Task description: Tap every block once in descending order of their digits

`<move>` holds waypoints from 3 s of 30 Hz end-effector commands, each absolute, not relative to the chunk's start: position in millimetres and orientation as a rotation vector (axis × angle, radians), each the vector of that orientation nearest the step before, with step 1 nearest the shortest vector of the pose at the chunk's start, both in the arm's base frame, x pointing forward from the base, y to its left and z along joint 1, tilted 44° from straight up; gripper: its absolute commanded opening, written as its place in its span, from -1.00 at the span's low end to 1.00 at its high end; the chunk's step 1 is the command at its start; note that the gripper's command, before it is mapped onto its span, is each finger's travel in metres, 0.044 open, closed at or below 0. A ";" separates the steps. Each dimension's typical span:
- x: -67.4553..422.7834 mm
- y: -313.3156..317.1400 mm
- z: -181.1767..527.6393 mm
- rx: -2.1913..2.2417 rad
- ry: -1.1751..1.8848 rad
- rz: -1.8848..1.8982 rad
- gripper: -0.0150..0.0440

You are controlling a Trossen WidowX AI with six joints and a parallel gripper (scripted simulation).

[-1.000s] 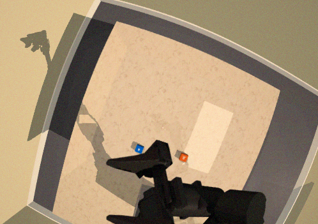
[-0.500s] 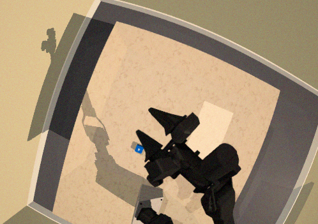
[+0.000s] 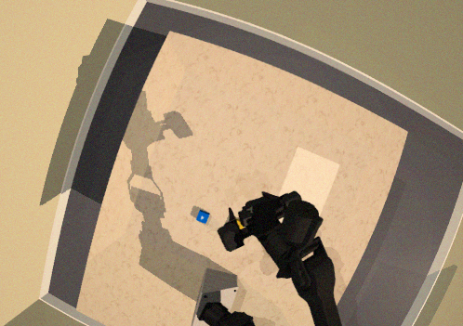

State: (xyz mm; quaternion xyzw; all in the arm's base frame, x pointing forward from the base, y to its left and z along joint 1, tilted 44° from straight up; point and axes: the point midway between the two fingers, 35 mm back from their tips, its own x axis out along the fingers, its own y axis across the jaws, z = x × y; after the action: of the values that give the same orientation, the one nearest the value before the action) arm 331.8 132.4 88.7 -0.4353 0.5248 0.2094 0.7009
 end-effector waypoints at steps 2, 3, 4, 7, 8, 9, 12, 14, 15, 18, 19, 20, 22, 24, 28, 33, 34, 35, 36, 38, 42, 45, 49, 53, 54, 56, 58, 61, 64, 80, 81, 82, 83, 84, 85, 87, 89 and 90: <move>298.6 46.9 75.9 -0.768 1.357 -0.091 0.86; 293.1 35.2 75.8 -0.741 1.366 -0.178 0.86; 287.4 23.8 76.1 -0.715 1.369 -0.265 0.86; 272.1 -4.4 78.7 -0.655 1.354 -0.486 0.86; 271.0 -6.2 78.9 -0.651 1.352 -0.501 0.86; 271.0 -6.2 78.9 -0.651 1.352 -0.501 0.86; 271.0 -6.2 78.9 -0.651 1.352 -0.501 0.86; 271.0 -6.2 78.9 -0.651 1.352 -0.501 0.86; 271.0 -6.2 78.9 -0.651 1.352 -0.501 0.86; 271.0 -6.2 78.9 -0.651 1.352 -0.501 0.86; 271.0 -6.2 78.9 -0.651 1.352 -0.501 0.86; 271.0 -6.2 78.9 -0.651 1.352 -0.501 0.86; 271.0 -6.2 78.9 -0.651 1.352 -0.501 0.86; 271.0 -6.2 78.9 -0.651 1.352 -0.501 0.86; 271.0 -6.2 78.9 -0.651 1.352 -0.501 0.86; 271.0 -6.2 78.9 -0.651 1.352 -0.501 0.86; 270.8 -4.4 77.2 -0.651 1.352 -0.500 0.86; 270.0 1.0 72.1 -0.650 1.352 -0.499 0.86; 268.3 9.9 63.6 -0.649 1.353 -0.497 0.86; 261.0 32.3 41.2 -0.648 1.354 -0.496 0.86; 254.0 46.1 26.5 -0.649 1.353 -0.498 0.86; 254.0 46.1 26.5 -0.649 1.353 -0.498 0.86; 254.0 46.1 26.5 -0.649 1.353 -0.498 0.86; 254.0 46.1 26.5 -0.649 1.353 -0.498 0.86; 254.0 46.1 26.5 -0.649 1.353 -0.498 0.86; 254.0 46.1 26.5 -0.649 1.353 -0.498 0.86; 254.0 46.1 26.5 -0.649 1.353 -0.498 0.86; 253.9 47.9 25.1 -0.649 1.353 -0.498 0.86; 251.6 72.3 4.3 -0.645 1.355 -0.491 0.86; 231.0 125.1 -50.4 -0.644 1.354 -0.494 0.86; 231.0 125.1 -50.4 -0.644 1.354 -0.494 0.86; 231.0 125.1 -50.4 -0.644 1.354 -0.494 0.86; 231.0 125.1 -50.4 -0.644 1.354 -0.494 0.86; 231.0 125.1 -50.4 -0.644 1.354 -0.494 0.86; 231.0 125.1 -50.4 -0.644 1.354 -0.494 0.86; 231.0 125.1 -50.4 -0.644 1.354 -0.494 0.86; 231.0 125.1 -50.4 -0.644 1.354 -0.494 0.86; 231.0 125.1 -50.4 -0.644 1.354 -0.494 0.86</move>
State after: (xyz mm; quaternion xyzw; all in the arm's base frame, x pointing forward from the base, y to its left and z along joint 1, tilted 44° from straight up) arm 231.0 124.7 -49.6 -0.2937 0.6076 -0.2211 0.7040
